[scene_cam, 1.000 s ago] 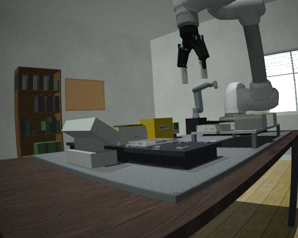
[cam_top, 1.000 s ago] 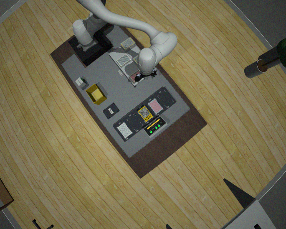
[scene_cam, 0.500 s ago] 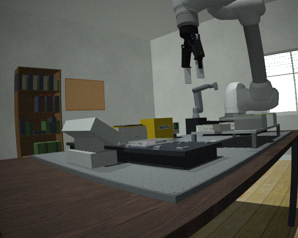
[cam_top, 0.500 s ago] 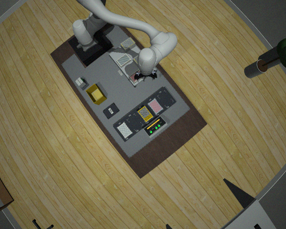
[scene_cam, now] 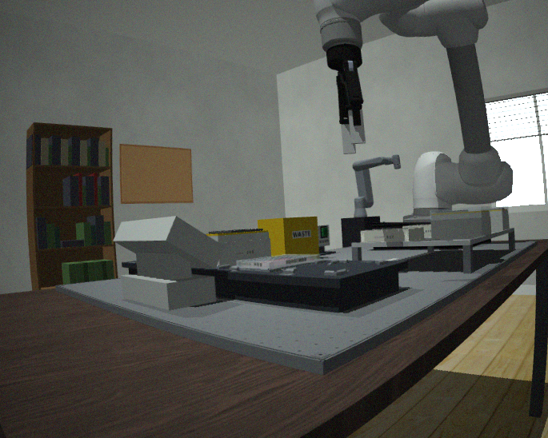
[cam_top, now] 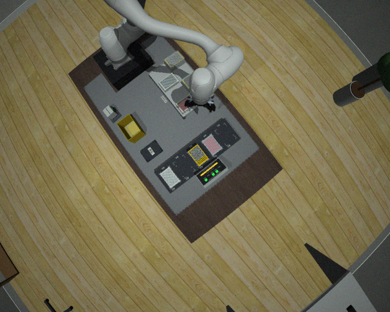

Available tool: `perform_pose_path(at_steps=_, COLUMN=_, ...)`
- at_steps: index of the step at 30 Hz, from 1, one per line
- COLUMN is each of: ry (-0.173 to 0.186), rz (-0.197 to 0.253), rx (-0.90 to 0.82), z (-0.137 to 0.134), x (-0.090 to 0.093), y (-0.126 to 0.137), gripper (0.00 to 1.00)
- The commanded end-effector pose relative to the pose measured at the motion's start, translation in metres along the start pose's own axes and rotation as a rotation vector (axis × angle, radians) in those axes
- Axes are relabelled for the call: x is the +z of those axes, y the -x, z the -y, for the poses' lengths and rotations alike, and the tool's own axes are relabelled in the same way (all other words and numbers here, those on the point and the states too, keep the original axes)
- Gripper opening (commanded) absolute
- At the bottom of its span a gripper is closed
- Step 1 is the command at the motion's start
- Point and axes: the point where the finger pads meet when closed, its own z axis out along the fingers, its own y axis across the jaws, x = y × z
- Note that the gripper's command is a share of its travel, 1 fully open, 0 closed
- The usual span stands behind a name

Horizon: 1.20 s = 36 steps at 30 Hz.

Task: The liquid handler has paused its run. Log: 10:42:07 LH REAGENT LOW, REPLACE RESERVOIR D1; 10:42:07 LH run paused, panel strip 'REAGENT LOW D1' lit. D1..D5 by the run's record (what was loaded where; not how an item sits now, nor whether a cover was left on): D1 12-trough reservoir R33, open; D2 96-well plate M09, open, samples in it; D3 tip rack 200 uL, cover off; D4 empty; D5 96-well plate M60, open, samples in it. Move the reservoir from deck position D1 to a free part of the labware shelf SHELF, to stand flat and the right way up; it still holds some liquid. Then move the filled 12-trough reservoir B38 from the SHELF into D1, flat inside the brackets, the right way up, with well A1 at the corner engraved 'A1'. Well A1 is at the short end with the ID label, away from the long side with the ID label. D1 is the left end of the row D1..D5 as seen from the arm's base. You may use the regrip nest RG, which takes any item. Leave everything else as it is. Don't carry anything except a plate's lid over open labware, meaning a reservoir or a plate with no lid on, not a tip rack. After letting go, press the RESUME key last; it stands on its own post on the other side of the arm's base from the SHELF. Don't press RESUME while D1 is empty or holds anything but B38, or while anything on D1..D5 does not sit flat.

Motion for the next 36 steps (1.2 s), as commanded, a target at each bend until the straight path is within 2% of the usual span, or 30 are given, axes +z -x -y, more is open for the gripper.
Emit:
perform_pose_path(at_steps=1, ry=-0.001, rz=0.0, rx=0.078, z=0.013, x=-0.001, y=-0.012, gripper=0.77)
perform_pose_path(at_steps=4, ry=-0.001, rz=0.0, rx=0.138, z=0.024, x=-0.001, y=-0.021, gripper=0.77)
perform_pose_path(at_steps=6, ry=-0.001, rz=0.0, rx=0.138, z=0.024, x=-0.001, y=-0.021, gripper=0.77)
perform_pose_path(at_steps=36, ry=-0.001, rz=0.0, rx=0.698, z=0.024, x=-0.001, y=-0.021, gripper=0.77)
